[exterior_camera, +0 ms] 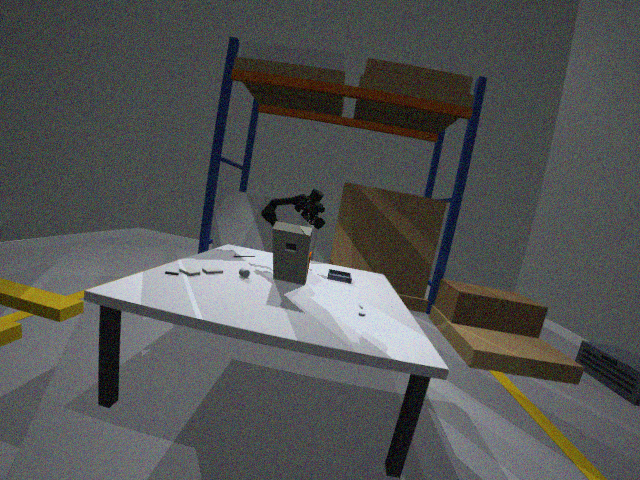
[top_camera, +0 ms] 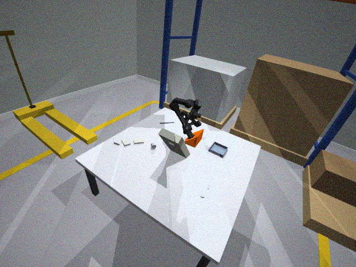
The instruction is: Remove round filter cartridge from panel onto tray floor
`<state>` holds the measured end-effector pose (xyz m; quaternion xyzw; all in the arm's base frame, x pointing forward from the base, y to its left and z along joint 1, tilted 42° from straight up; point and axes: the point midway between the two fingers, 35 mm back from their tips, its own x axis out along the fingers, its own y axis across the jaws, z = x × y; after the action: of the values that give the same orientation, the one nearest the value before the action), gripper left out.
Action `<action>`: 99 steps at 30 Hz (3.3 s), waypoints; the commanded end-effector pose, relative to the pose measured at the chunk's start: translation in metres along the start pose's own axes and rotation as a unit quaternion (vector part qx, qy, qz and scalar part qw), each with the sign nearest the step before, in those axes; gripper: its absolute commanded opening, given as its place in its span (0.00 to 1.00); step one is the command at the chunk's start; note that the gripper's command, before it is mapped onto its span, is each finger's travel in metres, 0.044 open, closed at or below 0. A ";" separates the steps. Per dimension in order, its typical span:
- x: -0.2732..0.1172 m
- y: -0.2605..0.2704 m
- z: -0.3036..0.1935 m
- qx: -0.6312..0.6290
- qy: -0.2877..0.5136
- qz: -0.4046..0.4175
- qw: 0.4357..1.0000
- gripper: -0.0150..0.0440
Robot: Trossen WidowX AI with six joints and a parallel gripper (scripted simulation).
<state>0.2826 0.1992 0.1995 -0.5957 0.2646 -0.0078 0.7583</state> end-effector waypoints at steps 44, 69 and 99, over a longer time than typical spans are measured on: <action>0.073 -0.022 -0.082 0.078 0.105 -0.022 0.991 0.44; 0.081 -0.022 -0.084 0.077 0.104 -0.025 0.991 0.44; 0.086 -0.023 -0.085 0.077 0.104 -0.025 0.991 0.44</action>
<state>0.3275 0.0883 0.1752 -0.5364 0.3247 -0.1123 0.7709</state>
